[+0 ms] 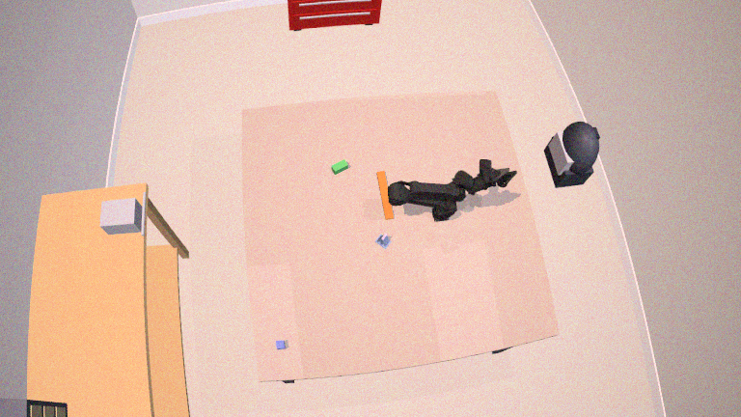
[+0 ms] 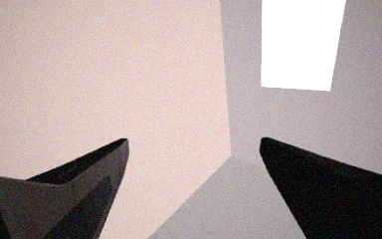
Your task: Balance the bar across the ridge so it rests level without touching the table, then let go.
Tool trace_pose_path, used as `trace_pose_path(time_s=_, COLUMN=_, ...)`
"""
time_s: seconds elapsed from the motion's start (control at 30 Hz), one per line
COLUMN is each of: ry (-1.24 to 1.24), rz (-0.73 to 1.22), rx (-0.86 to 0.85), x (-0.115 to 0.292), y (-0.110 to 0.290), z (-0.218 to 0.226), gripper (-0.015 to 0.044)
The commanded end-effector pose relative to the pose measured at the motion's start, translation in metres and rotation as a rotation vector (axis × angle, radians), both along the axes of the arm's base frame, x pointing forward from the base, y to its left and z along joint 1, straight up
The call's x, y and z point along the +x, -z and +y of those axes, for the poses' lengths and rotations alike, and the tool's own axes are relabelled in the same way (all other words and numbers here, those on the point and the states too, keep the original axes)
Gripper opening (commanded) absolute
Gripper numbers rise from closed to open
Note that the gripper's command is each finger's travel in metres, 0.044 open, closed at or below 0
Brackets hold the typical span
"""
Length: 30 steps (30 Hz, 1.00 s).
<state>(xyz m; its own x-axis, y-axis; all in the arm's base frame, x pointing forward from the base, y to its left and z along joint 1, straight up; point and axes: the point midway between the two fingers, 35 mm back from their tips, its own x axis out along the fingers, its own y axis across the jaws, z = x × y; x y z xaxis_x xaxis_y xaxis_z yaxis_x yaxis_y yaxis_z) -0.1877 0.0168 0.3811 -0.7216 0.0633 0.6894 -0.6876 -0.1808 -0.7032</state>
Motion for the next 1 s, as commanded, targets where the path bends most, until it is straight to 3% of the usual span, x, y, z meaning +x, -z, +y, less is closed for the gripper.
trace_pose_path(time_s=0.0, ry=0.001, rz=-0.002, rx=-0.001, x=0.0, y=0.0, z=0.001, gripper=0.0374)
trace_pose_path(time_s=0.1, ry=0.019, rz=-0.023, rx=-0.023, x=-0.004, y=0.002, z=0.008, gripper=0.0315)
trace_pose_path(time_s=0.97, ry=0.24, rz=-0.195, rx=-0.331, x=-0.022, y=0.027, z=0.102, gripper=0.0315)
